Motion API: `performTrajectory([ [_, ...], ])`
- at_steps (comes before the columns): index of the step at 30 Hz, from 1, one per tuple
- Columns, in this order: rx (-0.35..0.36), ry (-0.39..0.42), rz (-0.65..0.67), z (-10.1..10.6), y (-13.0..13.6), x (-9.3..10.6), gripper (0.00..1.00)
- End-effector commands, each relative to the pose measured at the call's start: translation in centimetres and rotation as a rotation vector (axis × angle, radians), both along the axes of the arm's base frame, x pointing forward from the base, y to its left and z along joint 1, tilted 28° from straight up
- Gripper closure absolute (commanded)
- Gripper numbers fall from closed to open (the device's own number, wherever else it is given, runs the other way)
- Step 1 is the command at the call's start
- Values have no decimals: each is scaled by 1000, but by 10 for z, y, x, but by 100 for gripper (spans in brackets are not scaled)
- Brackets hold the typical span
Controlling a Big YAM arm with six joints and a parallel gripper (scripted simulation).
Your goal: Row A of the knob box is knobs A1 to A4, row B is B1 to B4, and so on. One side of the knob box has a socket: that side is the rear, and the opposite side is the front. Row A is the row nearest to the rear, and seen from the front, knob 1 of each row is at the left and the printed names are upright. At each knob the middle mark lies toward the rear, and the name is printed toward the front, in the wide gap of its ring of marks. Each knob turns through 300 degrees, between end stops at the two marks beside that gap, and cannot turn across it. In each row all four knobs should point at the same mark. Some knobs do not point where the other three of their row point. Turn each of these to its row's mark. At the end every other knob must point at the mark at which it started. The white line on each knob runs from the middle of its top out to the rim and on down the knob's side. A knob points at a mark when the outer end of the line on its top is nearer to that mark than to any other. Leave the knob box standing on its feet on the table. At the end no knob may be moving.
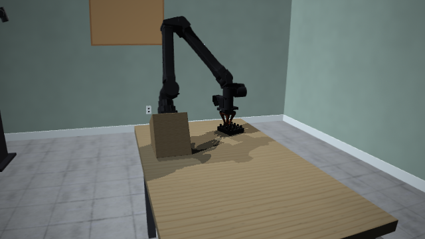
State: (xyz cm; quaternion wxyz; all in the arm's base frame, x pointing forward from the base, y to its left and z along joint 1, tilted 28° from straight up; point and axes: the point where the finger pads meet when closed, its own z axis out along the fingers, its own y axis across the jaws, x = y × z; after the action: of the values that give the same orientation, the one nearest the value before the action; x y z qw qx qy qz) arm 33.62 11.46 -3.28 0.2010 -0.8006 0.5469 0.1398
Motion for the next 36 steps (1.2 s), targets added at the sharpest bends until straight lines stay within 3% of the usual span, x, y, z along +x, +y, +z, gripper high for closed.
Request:
performTrajectory([
  [1,2,0,11,-3,1,-3,82],
  [36,1,8,4,-12,8,-4,82],
])
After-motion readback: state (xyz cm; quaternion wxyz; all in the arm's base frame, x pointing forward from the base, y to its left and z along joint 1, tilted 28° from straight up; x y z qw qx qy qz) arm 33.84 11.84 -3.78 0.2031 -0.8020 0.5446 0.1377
